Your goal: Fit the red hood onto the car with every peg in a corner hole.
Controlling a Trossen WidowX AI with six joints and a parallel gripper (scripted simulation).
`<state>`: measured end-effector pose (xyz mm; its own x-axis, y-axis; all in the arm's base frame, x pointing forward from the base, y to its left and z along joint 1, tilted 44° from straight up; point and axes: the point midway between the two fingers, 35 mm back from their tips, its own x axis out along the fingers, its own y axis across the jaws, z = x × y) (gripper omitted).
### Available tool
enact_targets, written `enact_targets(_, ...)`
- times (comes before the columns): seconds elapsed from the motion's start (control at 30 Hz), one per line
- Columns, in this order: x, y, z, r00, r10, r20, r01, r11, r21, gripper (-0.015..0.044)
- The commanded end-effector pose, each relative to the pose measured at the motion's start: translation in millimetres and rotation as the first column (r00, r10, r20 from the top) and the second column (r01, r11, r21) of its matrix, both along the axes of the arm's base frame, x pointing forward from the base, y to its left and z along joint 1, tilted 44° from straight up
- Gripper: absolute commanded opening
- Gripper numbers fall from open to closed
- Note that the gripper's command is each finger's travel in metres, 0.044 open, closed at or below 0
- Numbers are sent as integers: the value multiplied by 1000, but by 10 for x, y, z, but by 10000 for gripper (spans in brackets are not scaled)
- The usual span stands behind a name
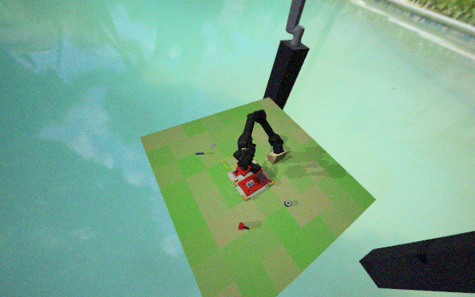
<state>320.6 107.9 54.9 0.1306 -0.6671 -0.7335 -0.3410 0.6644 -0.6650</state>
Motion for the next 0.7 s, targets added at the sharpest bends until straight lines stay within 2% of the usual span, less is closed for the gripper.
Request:
enact_targets(0.0, 8, 120, -114, 999, -28, 24, 28, 1000, 10, 0)
enact_targets(0.5, -55, 561, -607, 981, -147, 129, 145, 989, 25, 0)
enact_targets(0.67, -100, 567, -627, 979, -151, 133, 149, 988, 25, 0)
